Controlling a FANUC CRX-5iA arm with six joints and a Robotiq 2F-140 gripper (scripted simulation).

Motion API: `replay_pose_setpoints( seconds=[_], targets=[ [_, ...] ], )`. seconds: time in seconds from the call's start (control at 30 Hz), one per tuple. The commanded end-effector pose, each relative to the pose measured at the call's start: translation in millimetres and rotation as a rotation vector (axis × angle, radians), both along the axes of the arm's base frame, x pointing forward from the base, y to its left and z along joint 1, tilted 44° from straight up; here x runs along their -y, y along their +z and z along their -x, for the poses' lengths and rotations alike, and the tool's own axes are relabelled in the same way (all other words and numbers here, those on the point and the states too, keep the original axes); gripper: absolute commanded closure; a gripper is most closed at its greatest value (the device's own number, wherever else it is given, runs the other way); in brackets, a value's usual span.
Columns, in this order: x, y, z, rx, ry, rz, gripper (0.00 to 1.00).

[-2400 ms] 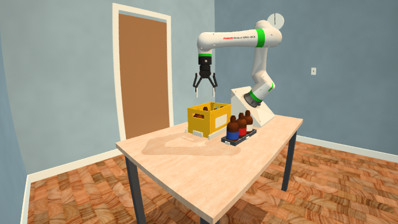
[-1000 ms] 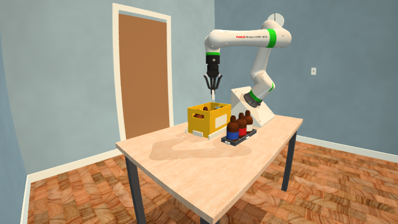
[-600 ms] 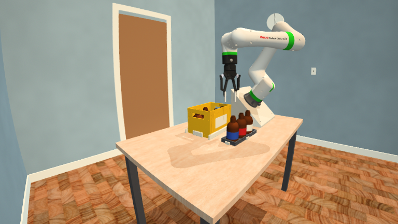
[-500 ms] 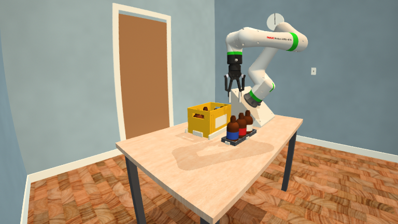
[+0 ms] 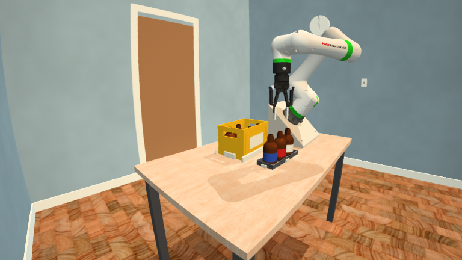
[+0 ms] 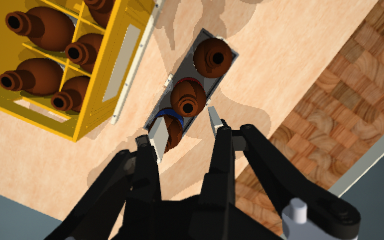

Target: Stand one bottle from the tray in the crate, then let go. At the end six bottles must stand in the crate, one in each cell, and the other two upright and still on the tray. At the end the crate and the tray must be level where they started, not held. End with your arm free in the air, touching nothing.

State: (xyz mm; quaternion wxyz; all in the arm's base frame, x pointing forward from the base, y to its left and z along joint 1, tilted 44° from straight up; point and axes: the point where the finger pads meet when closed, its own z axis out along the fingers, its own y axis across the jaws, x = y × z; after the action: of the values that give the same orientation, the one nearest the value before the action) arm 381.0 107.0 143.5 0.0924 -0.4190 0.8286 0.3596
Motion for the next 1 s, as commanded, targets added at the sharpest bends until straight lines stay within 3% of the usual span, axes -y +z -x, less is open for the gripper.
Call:
replay_pose_setpoints(
  seconds=[0.0, 0.97],
  targets=[
    [0.1, 0.1, -0.1, 0.000, 0.000, 0.000, 0.62],
    [-5.0, -5.4, 0.9, 0.000, 0.000, 0.001, 0.62]
  ],
)
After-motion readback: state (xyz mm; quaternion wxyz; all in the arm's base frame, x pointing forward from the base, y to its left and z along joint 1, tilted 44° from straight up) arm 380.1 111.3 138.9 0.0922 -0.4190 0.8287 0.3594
